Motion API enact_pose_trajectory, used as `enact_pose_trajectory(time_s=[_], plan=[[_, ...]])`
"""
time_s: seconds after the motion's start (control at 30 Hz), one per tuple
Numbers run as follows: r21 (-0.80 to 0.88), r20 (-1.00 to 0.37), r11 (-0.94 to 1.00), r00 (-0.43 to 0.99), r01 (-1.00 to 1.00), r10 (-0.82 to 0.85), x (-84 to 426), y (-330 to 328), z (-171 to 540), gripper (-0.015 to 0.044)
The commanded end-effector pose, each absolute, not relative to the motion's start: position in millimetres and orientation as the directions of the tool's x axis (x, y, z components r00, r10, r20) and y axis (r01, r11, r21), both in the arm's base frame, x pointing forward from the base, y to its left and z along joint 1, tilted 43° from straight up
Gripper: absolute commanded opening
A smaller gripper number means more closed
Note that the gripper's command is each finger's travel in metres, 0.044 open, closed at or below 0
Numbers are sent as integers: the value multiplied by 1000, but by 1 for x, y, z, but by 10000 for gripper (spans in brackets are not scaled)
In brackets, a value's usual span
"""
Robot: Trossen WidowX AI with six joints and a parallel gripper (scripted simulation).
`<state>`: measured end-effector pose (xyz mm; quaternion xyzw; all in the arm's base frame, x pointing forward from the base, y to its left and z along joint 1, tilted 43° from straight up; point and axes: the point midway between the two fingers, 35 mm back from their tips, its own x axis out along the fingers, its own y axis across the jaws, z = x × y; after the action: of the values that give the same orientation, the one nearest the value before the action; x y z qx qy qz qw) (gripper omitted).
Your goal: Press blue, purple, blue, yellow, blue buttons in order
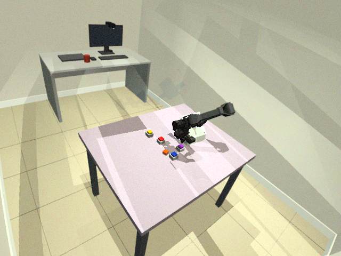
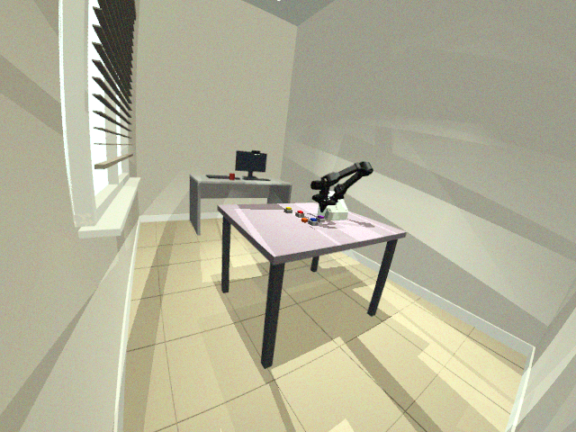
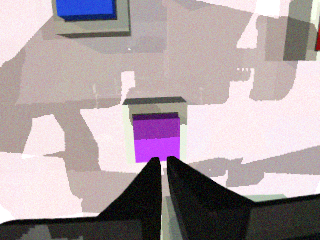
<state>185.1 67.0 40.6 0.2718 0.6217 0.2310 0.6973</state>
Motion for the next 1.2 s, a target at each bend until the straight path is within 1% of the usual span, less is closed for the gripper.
enact_pose_trajectory(time_s=[0.0,0.6,1.17], plan=[[671,-737,742,127,20,663,187,71,37,20],[672,-736,740,127,20,665,190,90,16,20],[672,-736,740,127,20,665,190,91,16,20]])
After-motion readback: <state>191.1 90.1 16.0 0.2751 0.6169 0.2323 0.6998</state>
